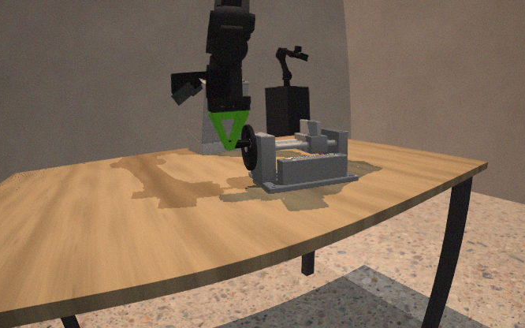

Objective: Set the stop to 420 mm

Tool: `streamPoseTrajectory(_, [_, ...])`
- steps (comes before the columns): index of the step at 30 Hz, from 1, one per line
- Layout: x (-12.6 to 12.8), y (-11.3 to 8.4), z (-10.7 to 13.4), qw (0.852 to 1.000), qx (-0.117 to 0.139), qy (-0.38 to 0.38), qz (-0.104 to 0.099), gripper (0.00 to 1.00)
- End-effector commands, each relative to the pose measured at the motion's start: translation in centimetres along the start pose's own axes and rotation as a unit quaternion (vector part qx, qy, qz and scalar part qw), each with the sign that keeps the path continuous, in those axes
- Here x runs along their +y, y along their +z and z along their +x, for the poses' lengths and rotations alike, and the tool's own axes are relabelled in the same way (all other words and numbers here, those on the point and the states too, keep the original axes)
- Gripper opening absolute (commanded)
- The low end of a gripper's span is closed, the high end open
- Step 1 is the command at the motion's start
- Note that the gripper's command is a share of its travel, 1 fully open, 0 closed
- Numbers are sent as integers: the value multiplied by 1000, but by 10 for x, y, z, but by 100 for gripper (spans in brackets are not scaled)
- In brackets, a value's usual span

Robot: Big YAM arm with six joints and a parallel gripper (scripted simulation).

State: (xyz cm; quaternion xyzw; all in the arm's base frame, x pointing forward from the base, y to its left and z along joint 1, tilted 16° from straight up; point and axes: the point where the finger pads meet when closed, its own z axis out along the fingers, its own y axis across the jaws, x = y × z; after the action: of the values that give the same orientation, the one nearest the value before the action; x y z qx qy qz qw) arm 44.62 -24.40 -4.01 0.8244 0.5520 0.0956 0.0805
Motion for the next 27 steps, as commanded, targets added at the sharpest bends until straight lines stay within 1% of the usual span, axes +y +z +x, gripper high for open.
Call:
streamPoseTrajectory(1, [8, -33, -4, 1000, -2, -2, -29, 6])
streamPoseTrajectory(6, [4, -36, -1, 1000, -1, -4, -29, 6])
streamPoseTrajectory(7, [25, -44, 1, 999, -2, -8, -47, 6])
streamPoseTrajectory(10, [25, -45, 1, 999, -2, -8, -48, 6])
streamPoseTrajectory(12, [5, -36, 0, 999, -1, -6, -35, 6])
streamPoseTrajectory(15, [-2, -37, -4, 999, -3, -4, -38, 6])
streamPoseTrajectory(17, [-10, -38, -5, 999, -3, -3, -34, 6])
streamPoseTrajectory(21, [-17, -38, -2, 999, -2, -5, -32, 6])
streamPoseTrajectory(27, [-17, -38, 1, 999, -1, -6, -33, 6])
